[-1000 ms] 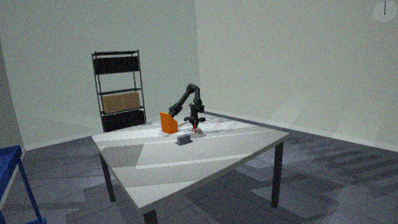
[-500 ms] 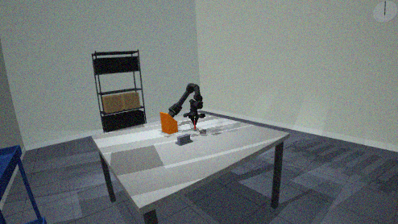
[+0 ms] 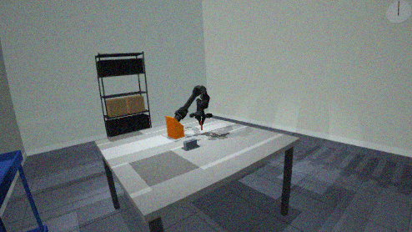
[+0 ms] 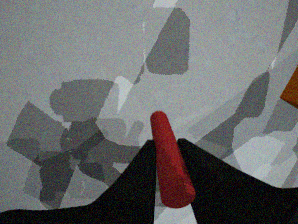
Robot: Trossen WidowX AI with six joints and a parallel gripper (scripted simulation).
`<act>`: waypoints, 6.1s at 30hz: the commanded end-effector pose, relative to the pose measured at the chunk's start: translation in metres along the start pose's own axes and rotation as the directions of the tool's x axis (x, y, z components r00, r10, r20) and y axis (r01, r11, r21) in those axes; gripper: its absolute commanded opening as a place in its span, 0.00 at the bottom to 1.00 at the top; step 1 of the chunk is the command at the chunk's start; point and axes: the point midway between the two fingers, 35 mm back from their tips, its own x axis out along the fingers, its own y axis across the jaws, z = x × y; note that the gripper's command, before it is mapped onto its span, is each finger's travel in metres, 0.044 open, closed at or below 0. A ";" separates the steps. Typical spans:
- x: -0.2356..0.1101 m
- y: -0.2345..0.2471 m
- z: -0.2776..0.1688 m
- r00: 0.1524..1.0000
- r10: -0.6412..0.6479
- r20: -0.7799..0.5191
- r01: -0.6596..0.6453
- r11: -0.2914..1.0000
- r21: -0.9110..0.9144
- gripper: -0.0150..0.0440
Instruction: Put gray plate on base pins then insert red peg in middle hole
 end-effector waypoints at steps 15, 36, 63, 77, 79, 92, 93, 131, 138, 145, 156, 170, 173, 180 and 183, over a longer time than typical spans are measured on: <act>-0.006 0.016 0.045 1.000 -0.003 0.007 0.003 1.000 0.000 0.25; -0.010 0.021 0.103 1.000 -0.010 0.018 0.010 1.000 0.012 0.25; -0.006 0.012 0.187 1.000 -0.003 0.009 0.003 1.000 -0.004 0.25; -0.001 0.003 0.220 1.000 0.002 0.004 -0.002 1.000 -0.011 0.25; -0.001 0.003 0.220 1.000 0.002 0.004 -0.002 1.000 -0.011 0.25; -0.001 0.003 0.220 1.000 0.002 0.004 -0.002 1.000 -0.011 0.25; -0.001 0.003 0.220 1.000 0.002 0.004 -0.002 1.000 -0.011 0.25; -0.001 0.003 0.223 1.000 0.006 0.004 -0.006 1.000 -0.009 0.25; 0.002 0.003 0.222 1.000 0.005 0.004 -0.005 1.000 -0.009 0.25; 0.013 0.003 0.222 1.000 0.003 0.004 -0.003 1.000 -0.011 0.25; 0.016 0.002 0.221 1.000 0.002 0.004 -0.002 1.000 -0.012 0.25; 0.014 0.004 0.222 1.000 0.003 0.008 -0.002 1.000 -0.017 0.25; 0.015 0.003 0.222 1.000 0.003 0.008 -0.002 1.000 -0.017 0.25; 0.016 0.003 0.220 1.000 0.003 0.008 -0.002 1.000 -0.017 0.25; 0.016 0.003 0.220 1.000 0.003 0.008 -0.002 1.000 -0.017 0.25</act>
